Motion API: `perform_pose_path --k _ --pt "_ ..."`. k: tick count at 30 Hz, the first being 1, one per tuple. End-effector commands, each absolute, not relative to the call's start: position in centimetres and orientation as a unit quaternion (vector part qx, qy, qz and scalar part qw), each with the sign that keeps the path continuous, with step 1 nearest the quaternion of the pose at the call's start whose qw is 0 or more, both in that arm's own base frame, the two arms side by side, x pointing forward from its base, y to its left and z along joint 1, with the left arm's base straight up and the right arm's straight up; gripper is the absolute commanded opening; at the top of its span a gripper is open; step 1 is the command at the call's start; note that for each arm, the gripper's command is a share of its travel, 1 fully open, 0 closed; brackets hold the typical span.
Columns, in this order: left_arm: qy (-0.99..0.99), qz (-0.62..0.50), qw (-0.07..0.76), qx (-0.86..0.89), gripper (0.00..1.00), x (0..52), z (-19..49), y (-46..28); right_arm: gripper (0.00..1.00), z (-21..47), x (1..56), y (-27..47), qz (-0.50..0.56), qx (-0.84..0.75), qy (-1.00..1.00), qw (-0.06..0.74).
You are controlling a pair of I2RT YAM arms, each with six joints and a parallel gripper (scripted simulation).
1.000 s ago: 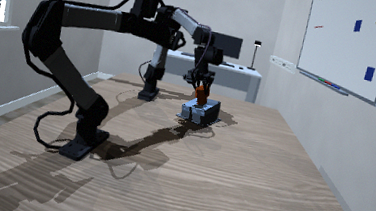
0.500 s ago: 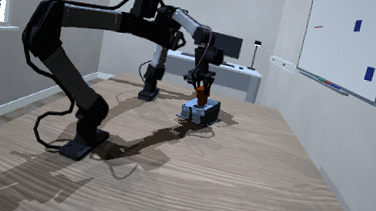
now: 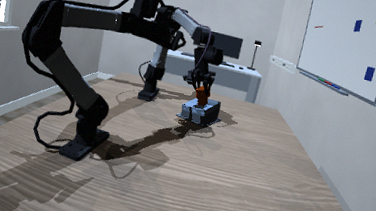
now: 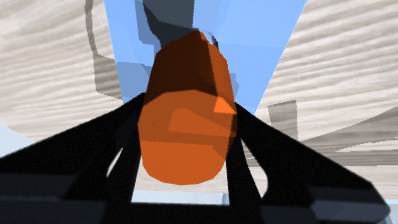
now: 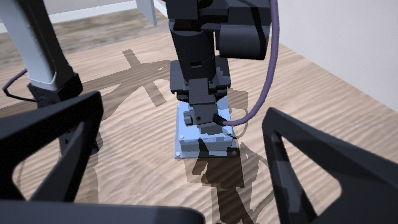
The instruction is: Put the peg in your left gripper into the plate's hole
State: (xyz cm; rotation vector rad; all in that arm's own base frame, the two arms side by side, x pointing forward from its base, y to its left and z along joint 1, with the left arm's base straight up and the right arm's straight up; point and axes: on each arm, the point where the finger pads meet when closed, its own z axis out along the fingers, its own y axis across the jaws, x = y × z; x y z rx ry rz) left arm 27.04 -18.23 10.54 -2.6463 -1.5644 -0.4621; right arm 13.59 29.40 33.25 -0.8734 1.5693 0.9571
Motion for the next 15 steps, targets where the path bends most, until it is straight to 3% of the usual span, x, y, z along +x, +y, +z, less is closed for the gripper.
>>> perform_pose_path --k 1,15 --pt "-0.508 -0.148 0.019 -0.848 0.40 27.67 10.89 -18.32 1.00 34.38 13.55 29.22 0.406 -0.358 0.649 0.535" --pt "-0.509 -0.149 0.018 -0.848 0.40 27.98 11.60 -18.58 1.00 34.38 13.55 29.22 0.406 -0.358 0.649 0.535"
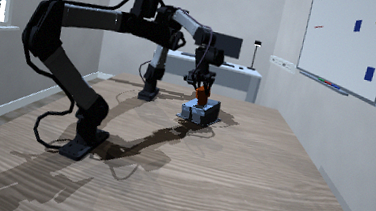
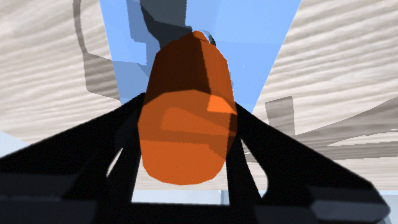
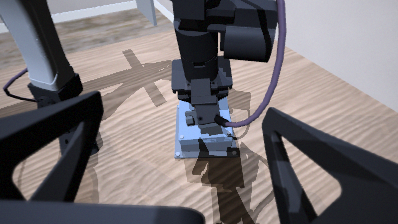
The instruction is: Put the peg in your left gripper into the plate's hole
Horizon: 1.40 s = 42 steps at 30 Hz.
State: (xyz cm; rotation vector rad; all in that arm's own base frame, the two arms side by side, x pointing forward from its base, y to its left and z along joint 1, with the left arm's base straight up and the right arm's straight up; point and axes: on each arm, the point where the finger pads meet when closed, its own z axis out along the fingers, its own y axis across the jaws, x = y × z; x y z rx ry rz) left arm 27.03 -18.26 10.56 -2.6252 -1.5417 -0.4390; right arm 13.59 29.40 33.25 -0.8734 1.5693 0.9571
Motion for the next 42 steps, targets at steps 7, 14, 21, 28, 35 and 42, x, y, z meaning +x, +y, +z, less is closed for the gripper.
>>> perform_pose_path --k 7,14,21,28,35,42 --pt "-0.515 -0.155 -0.006 -0.843 0.40 27.5 12.4 -18.4 1.00 34.4 13.6 29.2 0.406 -0.358 0.649 0.535" --pt "-0.511 -0.153 0.002 -0.846 0.40 27.0 12.2 -18.0 1.00 34.4 13.6 29.2 0.406 -0.358 0.649 0.535" --pt "-0.511 -0.153 0.004 -0.846 0.40 27.3 12.1 -18.3 1.00 34.4 13.6 29.2 0.406 -0.358 0.649 0.535" --pt "-0.508 -0.159 -0.003 -0.846 0.40 27.5 12.2 -18.0 1.00 34.4 13.6 29.2 0.406 -0.358 0.649 0.535" --pt "-0.506 -0.155 0.016 -0.848 0.40 27.0 11.2 -17.6 1.00 34.4 13.6 29.2 0.406 -0.358 0.649 0.535" --pt "-0.509 -0.157 0.010 -0.846 0.40 27.0 11.1 -18.0 1.00 34.4 13.6 29.2 0.406 -0.358 0.649 0.535"
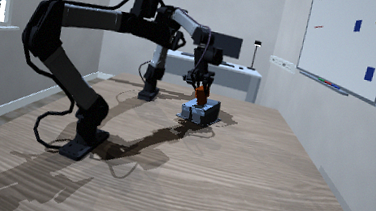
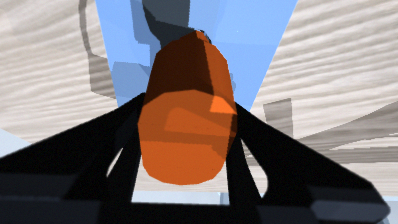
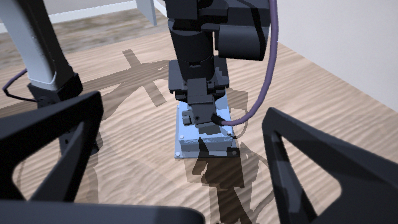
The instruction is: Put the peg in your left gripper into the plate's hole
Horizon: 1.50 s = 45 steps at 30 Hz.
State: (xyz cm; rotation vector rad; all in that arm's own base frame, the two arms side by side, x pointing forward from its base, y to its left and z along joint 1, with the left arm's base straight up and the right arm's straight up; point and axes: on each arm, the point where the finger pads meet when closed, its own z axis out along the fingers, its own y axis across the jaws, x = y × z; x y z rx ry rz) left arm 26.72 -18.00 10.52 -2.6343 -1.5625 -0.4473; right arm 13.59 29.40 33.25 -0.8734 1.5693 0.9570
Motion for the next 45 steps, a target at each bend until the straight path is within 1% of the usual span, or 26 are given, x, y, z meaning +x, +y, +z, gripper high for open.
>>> perform_pose_path --k 1,6,11,26,30,39,45 --pt "-0.506 -0.155 0.016 -0.848 0.40 26.8 11.1 -17.8 1.00 34.4 13.6 29.2 0.406 -0.358 0.649 0.535" --pt "-0.506 -0.155 0.016 -0.848 0.40 26.8 11.1 -17.8 1.00 34.4 13.6 29.2 0.406 -0.358 0.649 0.535" --pt "-0.509 -0.154 -0.001 -0.847 0.40 27.1 11.5 -17.9 1.00 34.4 13.6 29.2 0.406 -0.358 0.649 0.535" --pt "-0.506 -0.154 0.019 -0.849 0.40 27.4 9.4 -17.6 1.00 34.4 13.6 29.2 0.406 -0.358 0.649 0.535" --pt "-0.510 -0.152 0.024 -0.846 0.40 27.2 11.2 -18.0 1.00 34.4 13.6 29.2 0.406 -0.358 0.649 0.535" --pt "-0.509 -0.153 0.018 -0.847 0.40 27.2 11.5 -18.0 1.00 34.4 13.6 29.2 0.406 -0.358 0.649 0.535" --pt "-0.509 -0.155 -0.006 -0.847 0.40 27.5 11.8 -18.2 1.00 34.4 13.6 29.2 0.406 -0.358 0.649 0.535"
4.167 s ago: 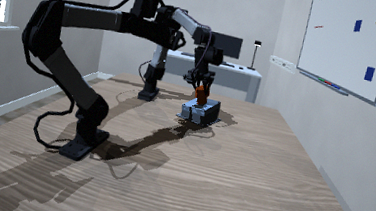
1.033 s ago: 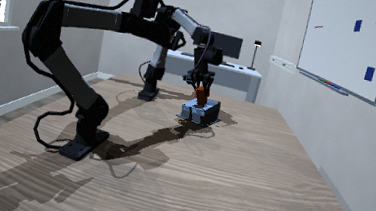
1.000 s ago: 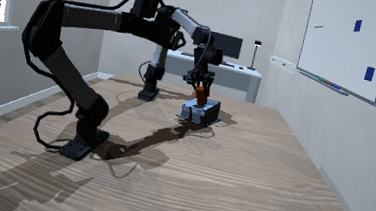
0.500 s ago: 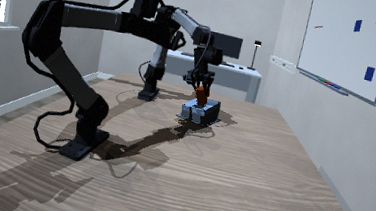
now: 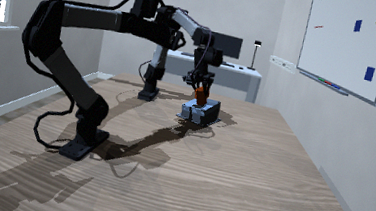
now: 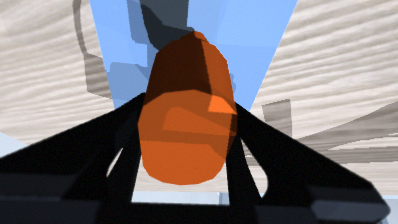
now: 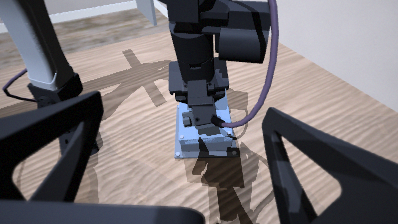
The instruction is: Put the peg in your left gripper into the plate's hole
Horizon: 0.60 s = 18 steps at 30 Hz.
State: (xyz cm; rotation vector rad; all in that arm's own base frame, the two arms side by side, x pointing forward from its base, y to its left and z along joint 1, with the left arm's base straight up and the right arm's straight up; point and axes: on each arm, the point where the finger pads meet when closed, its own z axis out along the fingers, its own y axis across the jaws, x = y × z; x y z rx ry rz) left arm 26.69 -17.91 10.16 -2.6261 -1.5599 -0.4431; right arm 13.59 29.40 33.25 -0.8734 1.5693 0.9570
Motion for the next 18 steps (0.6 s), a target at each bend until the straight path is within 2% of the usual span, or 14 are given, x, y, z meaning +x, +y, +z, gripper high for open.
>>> perform_pose_path --k 1,18 --pt "-0.509 -0.155 -0.004 -0.847 0.40 27.4 11.6 -18.1 1.00 34.4 13.6 29.2 0.406 -0.358 0.649 0.535" --pt "-0.507 -0.156 0.013 -0.848 0.40 27.6 9.1 -17.7 1.00 34.4 13.6 29.2 0.406 -0.358 0.649 0.535"
